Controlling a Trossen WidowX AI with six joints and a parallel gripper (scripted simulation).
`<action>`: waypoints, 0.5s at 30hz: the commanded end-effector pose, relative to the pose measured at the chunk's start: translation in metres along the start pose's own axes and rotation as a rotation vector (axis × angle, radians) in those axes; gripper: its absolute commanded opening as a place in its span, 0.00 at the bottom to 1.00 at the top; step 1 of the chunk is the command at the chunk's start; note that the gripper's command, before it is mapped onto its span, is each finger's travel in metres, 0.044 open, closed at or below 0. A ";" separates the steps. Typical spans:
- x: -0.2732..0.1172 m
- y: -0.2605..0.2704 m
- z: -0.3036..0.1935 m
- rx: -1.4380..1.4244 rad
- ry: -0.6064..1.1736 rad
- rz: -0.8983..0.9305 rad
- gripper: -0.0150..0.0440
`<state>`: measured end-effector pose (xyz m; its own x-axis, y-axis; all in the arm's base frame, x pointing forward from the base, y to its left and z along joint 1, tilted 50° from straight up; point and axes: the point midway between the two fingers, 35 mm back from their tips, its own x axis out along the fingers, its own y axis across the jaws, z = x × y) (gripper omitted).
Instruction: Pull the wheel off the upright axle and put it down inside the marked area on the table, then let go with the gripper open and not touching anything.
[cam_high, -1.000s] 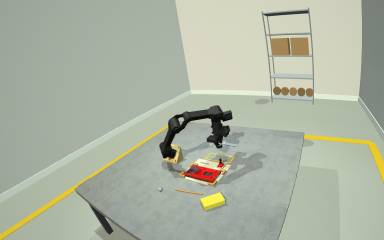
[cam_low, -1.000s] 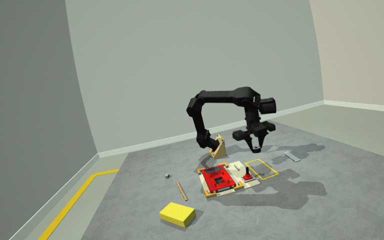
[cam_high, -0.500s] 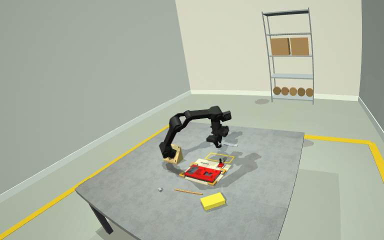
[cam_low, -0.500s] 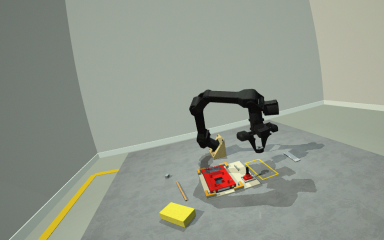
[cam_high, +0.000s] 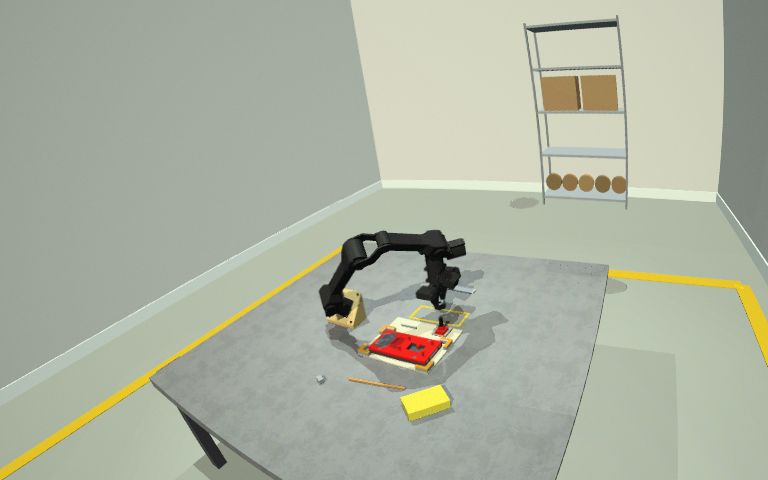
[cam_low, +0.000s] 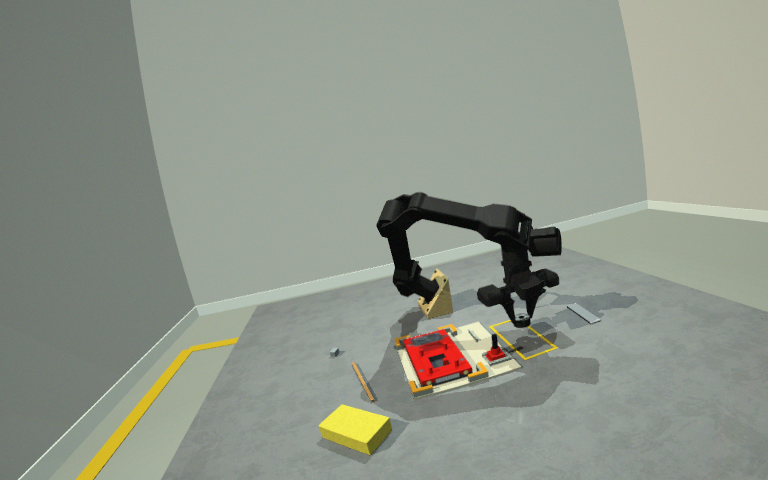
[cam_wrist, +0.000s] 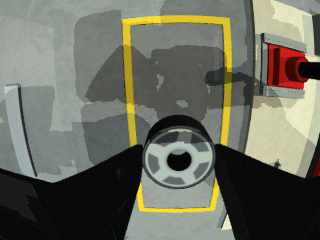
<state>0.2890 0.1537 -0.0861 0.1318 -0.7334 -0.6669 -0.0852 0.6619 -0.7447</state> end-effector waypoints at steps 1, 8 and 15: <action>0.027 -0.002 -0.004 -0.012 0.006 -0.014 0.25; 0.039 -0.003 -0.006 -0.012 0.006 -0.015 0.25; 0.035 -0.002 -0.004 -0.002 0.007 -0.009 0.48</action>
<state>0.2899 0.1255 -0.1083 0.1260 -0.7402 -0.6604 -0.0874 0.6549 -0.7507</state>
